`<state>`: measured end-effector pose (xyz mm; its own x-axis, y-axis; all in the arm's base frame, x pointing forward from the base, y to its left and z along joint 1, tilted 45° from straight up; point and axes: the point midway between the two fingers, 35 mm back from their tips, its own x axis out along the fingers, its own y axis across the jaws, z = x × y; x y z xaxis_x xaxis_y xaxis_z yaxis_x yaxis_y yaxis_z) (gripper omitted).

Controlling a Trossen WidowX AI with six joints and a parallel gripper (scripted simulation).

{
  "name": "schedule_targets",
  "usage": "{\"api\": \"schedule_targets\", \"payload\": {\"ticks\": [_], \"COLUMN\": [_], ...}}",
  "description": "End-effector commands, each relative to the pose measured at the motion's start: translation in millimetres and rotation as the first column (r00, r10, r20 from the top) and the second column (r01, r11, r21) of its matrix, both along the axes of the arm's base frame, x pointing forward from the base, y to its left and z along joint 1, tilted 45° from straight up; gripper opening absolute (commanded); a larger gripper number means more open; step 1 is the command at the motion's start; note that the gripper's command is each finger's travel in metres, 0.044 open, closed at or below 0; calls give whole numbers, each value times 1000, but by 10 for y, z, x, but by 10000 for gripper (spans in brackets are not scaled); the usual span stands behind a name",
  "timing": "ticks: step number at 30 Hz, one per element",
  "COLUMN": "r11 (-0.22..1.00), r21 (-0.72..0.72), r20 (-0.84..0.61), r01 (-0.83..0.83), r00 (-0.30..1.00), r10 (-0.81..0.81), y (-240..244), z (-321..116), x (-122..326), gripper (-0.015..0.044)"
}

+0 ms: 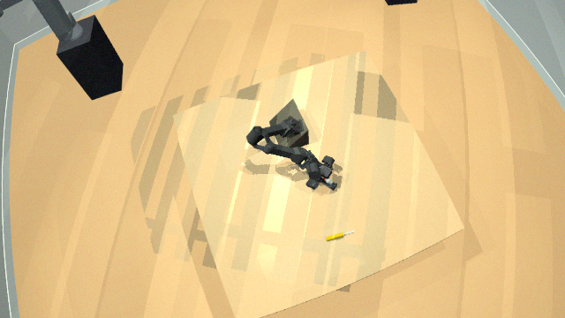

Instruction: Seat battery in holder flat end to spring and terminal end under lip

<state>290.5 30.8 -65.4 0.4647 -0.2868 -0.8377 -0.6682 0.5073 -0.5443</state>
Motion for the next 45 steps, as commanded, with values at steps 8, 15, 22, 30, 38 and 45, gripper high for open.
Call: {"api": "schedule_targets", "payload": {"ticks": [8, 15, 22, 30, 38, 45], "r11": [999, 997, 994, 988, 982, 976], "r21": [-28, -46, -63, -78, -107, -133], "r20": [-46, -69, -89, -109, -133, -153], "r01": [43, 68, 95, 130, 153, 172], "r00": [998, 995, 991, 984, 977, 969], "r10": [-44, -71, -100, -138, -167, -192], "y": [-6, -1, 5, 11, 9, 5], "z": [-51, -74, -95, -118, -134, -144], "x": [1, 17, 36, 52, 62, 70], "gripper": [76, 76, 76, 76, 76, 76]}}
